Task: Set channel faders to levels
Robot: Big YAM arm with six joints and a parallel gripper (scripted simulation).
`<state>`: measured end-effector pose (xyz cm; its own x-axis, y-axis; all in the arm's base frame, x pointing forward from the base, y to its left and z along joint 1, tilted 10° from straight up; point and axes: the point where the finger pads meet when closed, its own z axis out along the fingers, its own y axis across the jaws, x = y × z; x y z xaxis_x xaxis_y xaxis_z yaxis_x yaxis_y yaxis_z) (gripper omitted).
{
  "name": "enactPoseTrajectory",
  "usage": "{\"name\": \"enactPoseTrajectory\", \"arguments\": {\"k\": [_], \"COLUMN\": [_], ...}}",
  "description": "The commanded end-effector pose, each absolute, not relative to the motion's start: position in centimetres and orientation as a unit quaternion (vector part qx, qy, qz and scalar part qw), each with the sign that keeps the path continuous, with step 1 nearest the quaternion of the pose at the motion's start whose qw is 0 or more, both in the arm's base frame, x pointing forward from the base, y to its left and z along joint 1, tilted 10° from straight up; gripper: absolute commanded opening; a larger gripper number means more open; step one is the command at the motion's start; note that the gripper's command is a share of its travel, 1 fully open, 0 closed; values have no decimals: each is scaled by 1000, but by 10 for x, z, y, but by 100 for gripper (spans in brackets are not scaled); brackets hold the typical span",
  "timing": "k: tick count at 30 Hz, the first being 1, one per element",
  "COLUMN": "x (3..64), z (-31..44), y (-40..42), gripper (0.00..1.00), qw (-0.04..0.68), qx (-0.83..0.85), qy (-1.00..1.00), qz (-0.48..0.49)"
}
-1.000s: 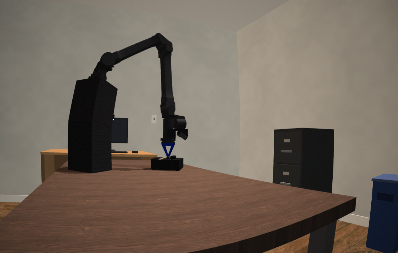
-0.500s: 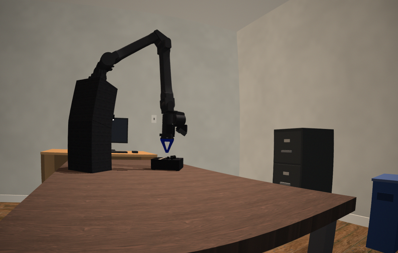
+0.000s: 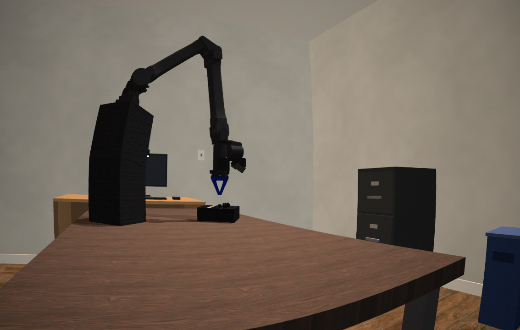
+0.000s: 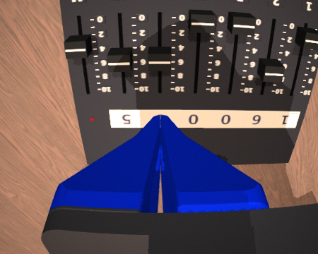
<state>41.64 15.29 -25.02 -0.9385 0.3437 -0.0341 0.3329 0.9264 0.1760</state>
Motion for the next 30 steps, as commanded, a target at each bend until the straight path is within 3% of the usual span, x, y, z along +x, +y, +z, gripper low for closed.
{"name": "enactPoseTrajectory", "arguments": {"k": [1, 6, 7, 30], "x": [423, 423, 423, 416], "z": [-244, -244, -244, -160], "y": [152, 152, 152, 137], "gripper": [0, 0, 100, 100], "qw": [38, 38, 38, 41], "qx": [170, 170, 170, 172], "qy": [981, 981, 981, 980], "qz": [86, 86, 86, 88]}}
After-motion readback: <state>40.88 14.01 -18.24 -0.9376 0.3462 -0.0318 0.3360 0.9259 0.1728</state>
